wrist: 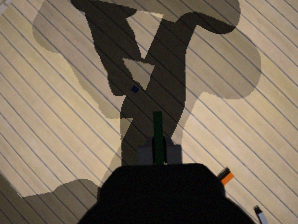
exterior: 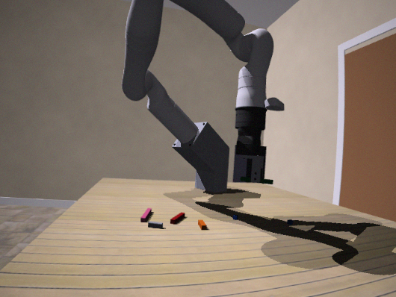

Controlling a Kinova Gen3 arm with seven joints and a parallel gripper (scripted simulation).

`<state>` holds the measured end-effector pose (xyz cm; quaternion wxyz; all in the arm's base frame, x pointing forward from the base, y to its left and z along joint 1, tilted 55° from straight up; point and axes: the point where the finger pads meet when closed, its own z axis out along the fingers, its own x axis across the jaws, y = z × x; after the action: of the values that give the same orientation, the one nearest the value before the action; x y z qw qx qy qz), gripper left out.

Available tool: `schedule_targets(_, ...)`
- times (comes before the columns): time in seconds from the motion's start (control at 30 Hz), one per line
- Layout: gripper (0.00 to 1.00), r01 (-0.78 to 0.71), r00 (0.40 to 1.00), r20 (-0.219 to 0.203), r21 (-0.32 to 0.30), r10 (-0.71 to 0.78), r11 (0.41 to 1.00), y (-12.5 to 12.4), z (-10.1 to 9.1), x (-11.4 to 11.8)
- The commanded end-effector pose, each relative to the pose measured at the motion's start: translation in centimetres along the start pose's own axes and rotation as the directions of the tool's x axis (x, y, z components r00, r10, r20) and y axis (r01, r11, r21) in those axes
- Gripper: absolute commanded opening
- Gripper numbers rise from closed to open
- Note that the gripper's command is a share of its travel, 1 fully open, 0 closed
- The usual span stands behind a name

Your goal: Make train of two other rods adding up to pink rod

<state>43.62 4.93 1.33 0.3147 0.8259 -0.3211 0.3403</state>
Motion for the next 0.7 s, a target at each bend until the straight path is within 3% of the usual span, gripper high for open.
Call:
schedule_targets(0.0, 0.24, -0.003, 1.0, 0.001, 0.002, 0.003, 1.0, -0.09, -0.07, 0.25)
schedule_targets(0.67, 0.24, -0.003, 1.0, 0.002, 0.002, 0.003, 1.0, -0.1, 0.63, 0.26)
